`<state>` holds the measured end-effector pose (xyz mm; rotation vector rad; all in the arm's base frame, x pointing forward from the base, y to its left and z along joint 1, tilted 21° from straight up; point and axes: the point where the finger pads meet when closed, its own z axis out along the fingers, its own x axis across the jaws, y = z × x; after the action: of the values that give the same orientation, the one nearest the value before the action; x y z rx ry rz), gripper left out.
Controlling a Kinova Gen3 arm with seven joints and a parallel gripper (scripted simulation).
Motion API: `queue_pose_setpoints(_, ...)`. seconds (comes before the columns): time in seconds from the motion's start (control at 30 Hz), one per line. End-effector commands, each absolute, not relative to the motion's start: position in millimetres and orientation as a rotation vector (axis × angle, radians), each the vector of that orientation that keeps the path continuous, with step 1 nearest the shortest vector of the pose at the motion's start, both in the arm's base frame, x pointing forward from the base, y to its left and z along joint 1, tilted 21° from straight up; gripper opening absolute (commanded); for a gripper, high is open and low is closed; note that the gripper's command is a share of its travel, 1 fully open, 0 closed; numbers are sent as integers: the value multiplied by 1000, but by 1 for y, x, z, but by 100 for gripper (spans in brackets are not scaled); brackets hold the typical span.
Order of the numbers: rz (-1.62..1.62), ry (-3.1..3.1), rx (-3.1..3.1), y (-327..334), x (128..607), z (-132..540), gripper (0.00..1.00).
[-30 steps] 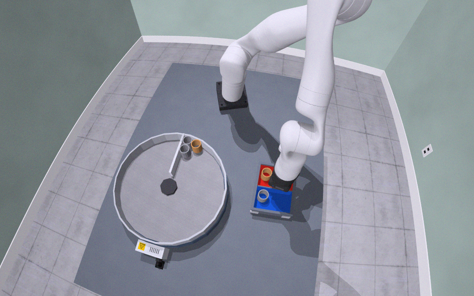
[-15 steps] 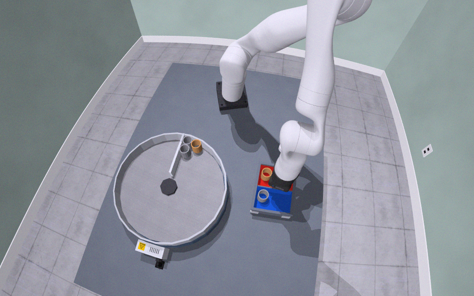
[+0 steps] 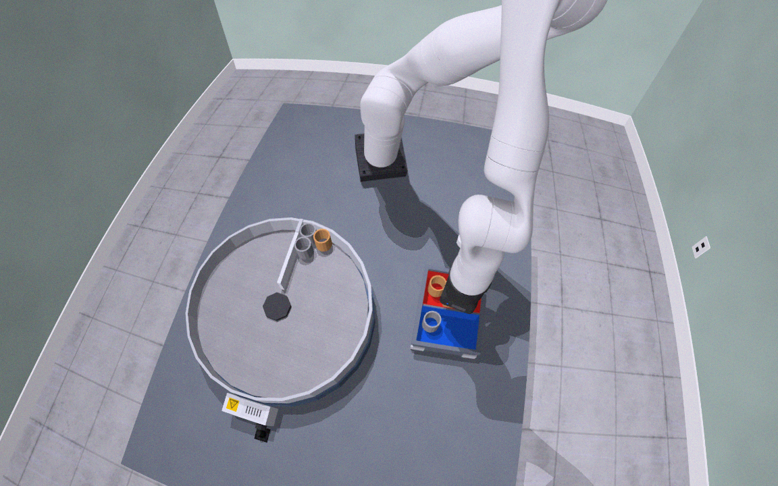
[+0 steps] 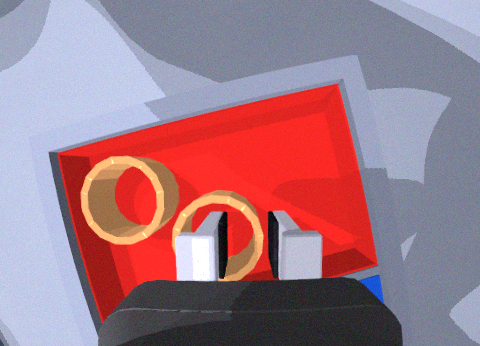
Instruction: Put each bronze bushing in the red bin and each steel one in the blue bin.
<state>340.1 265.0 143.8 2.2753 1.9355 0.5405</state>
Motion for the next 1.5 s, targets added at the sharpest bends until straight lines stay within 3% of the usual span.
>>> queue_pose_setpoints(0.0,542,1936,2275,265,340,145,47)
queue_pose_setpoints(1.47,543,1936,2275,264,336,156,47)
